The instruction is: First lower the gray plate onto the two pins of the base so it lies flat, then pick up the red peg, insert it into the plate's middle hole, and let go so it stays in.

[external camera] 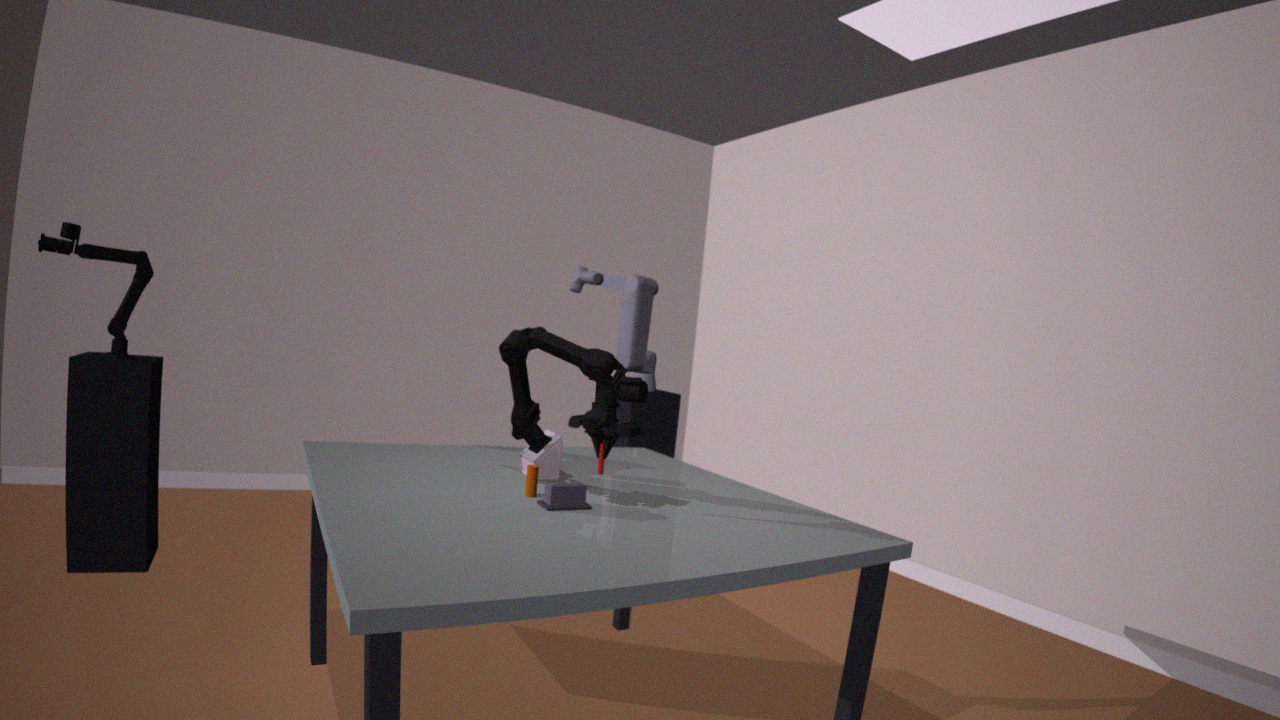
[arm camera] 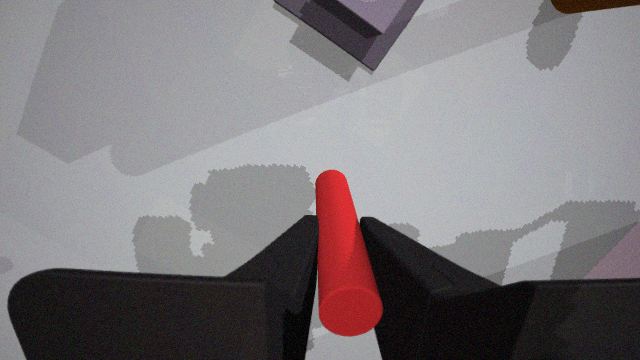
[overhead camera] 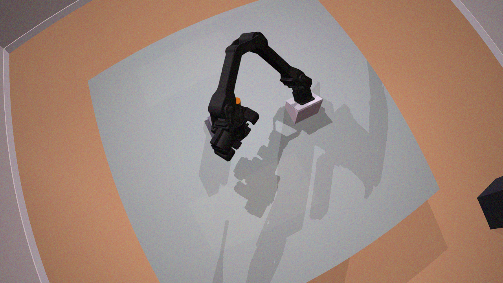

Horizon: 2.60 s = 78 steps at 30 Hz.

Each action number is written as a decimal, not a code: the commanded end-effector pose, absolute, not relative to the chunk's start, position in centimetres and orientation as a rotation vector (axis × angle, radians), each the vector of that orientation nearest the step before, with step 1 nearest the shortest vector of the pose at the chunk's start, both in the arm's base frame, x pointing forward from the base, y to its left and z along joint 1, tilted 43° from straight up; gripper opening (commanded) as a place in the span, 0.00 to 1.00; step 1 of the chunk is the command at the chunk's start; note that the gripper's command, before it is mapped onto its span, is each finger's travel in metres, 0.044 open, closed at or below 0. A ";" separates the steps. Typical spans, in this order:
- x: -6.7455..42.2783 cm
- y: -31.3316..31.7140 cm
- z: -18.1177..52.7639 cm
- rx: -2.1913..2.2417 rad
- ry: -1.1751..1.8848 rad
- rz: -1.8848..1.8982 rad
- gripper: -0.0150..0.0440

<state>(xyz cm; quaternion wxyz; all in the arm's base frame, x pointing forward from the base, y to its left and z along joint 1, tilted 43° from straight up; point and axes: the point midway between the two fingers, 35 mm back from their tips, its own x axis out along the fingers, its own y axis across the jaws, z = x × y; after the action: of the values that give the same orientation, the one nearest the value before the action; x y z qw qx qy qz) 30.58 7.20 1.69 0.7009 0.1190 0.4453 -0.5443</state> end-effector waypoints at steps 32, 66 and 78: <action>33.6 -0.4 8.6 0.245 0.968 -1.221 0.25; 33.7 -1.3 9.0 0.249 0.964 -1.226 0.25; 33.8 -2.4 8.1 0.244 0.964 -1.226 0.25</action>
<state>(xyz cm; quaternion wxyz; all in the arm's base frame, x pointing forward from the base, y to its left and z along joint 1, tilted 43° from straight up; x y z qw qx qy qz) 33.75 -2.29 8.14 0.7027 0.1119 0.4340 -0.5525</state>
